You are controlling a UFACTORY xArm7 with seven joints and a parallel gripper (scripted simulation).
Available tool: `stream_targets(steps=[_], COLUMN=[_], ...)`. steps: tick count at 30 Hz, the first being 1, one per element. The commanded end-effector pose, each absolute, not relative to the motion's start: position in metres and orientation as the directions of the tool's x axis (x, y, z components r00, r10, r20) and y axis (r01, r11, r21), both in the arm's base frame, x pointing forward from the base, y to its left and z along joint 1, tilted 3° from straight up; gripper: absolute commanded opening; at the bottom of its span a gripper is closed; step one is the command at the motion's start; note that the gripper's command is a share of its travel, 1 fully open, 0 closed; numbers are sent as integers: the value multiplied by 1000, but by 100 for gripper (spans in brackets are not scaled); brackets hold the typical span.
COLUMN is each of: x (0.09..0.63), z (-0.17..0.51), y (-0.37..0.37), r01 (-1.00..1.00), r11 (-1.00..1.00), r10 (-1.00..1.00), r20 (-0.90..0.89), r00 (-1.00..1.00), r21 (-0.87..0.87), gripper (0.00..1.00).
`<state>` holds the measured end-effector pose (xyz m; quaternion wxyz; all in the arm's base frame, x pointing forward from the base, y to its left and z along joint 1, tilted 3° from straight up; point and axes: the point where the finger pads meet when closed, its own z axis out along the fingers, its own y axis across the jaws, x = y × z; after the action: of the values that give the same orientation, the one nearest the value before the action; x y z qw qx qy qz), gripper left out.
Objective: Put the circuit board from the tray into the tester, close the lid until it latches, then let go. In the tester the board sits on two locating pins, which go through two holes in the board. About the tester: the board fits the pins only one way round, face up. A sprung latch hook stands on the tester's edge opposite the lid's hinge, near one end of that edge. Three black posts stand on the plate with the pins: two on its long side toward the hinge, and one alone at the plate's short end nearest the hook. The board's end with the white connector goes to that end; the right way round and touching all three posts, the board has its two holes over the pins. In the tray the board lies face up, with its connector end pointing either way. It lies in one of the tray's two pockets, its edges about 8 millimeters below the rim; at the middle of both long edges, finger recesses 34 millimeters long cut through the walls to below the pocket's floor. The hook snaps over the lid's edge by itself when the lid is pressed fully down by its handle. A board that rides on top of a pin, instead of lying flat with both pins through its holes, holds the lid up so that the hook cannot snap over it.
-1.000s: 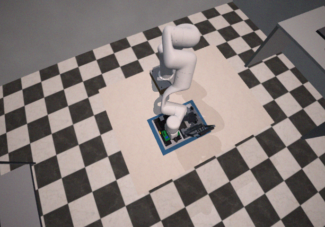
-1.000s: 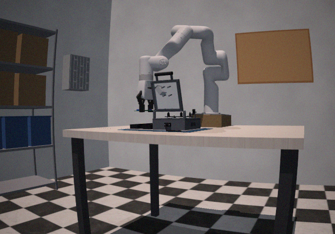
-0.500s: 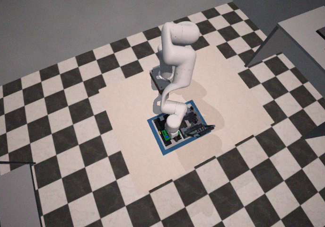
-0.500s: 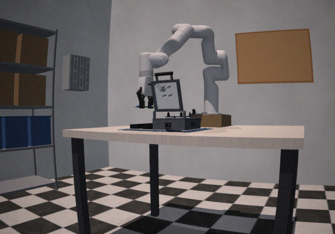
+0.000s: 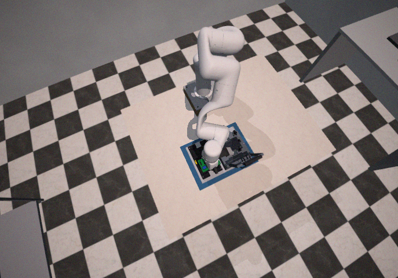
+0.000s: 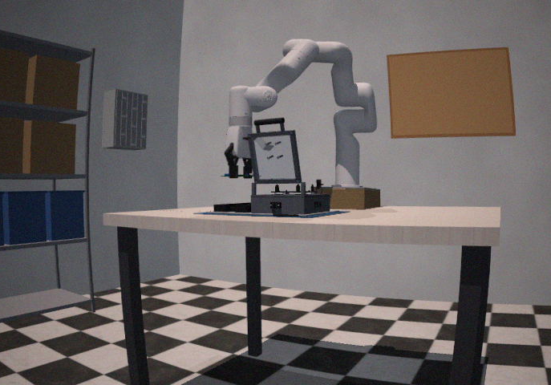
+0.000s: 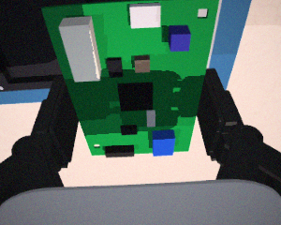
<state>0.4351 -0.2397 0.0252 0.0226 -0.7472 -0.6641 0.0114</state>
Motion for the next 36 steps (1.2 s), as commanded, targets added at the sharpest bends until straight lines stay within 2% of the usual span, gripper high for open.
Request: stream_targets(steps=[1,36], x=[437,433], z=[27,30], y=[-241,-212], r01=[992,992], r11=[-117,-117], r10=[993,993], r20=[12,12], r00=[118,118], r21=[-44,-44], gripper=[79,79])
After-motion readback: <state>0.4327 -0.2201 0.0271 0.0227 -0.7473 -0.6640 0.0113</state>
